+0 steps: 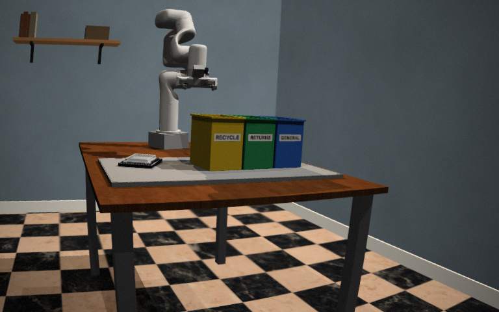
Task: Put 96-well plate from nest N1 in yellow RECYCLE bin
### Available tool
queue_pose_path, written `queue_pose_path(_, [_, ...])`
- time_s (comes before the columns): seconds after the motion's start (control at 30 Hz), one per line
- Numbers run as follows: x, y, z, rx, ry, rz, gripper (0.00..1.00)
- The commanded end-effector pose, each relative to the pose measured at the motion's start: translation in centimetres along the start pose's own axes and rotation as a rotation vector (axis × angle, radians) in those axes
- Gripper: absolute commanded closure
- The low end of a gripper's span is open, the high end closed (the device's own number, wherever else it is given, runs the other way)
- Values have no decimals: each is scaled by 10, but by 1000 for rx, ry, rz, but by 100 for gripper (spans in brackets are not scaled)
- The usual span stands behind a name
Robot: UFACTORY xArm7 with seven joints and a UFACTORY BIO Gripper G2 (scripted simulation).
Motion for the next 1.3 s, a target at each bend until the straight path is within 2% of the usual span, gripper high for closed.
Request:
queue_pose_path(0.0, [-13,7,-14,20,194,6,63])
queue_pose_path(0.07, [-19,10,-18,25,233,6,63])
queue_pose_path(0.23, [-41,19,-27,25,233,6,63])
queue_pose_path(0.3, [-41,19,-27,25,233,6,63])
queue_pose_path(0.8, [-106,45,-54,25,233,7,63])
queue_pose_path(0.87, [-106,45,-54,25,233,7,63])
queue_pose_path(1.27, [-157,67,-75,25,233,7,63])
Point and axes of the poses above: the point midway between the two finger pads, its own z axis back along the fingers, its own x axis across the jaws, y = z × x, the point moved 6 cm from there along z, back along the fingers, and after that the axes turned 8 degrees about z, right-handed, at the moved point
